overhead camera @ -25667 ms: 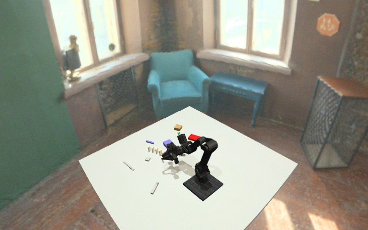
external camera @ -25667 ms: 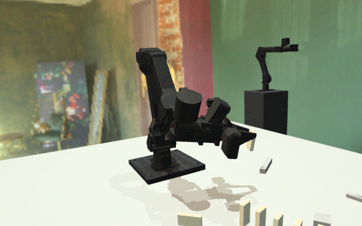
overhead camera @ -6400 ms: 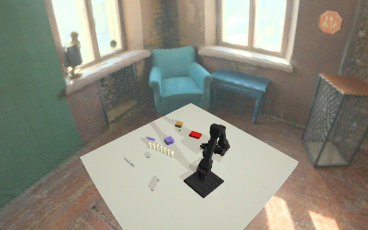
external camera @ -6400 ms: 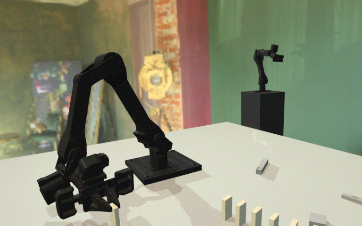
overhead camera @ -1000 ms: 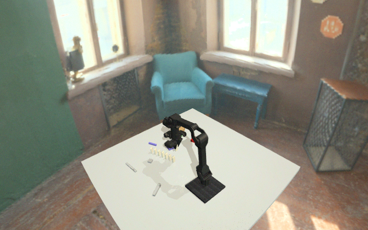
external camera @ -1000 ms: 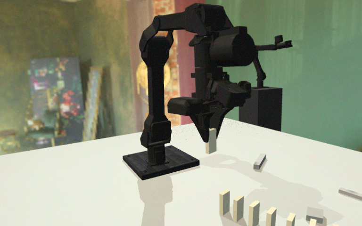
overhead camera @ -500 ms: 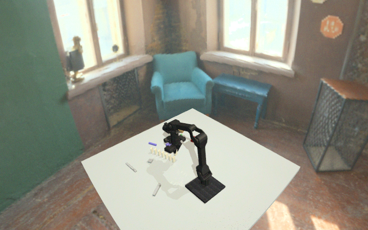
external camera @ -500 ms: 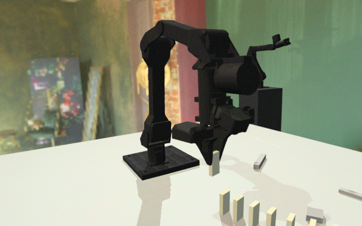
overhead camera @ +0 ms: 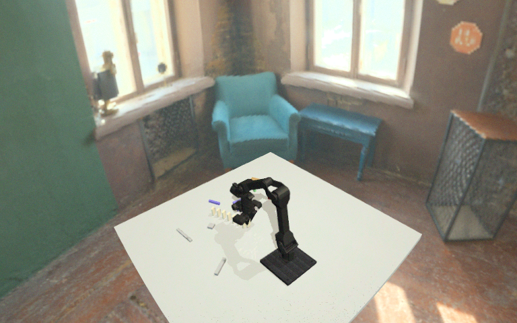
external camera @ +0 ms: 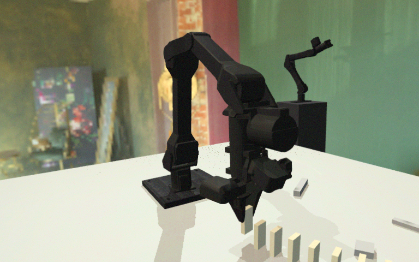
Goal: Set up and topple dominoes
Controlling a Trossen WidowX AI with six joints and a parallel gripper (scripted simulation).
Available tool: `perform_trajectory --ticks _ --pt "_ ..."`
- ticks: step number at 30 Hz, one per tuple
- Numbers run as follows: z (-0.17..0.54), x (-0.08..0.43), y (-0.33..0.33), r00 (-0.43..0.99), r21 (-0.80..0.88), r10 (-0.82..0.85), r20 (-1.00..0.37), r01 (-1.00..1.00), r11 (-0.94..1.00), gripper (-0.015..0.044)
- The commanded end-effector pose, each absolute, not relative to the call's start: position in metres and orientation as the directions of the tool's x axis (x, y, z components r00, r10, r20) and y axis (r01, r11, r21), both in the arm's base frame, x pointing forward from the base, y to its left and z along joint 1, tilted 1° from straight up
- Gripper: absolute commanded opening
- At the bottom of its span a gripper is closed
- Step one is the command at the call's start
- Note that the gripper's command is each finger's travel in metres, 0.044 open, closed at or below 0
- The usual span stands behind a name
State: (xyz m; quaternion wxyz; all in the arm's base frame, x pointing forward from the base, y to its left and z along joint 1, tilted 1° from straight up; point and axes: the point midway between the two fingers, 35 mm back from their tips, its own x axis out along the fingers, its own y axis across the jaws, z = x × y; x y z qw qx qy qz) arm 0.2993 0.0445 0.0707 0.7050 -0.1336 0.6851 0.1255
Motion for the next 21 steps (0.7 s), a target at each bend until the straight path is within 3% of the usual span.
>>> perform_trajectory --ticks 1,13,21 --pt "0.0547 0.2951 0.0435 0.024 -0.016 -0.008 -1.0 -0.367 0.93 0.0107" --pt "0.054 0.2949 0.0434 0.024 -0.016 -0.008 -1.0 -0.367 0.93 0.0107" --pt "0.054 0.2949 0.0434 0.024 -0.016 -0.008 -1.0 -0.367 0.93 0.0317"
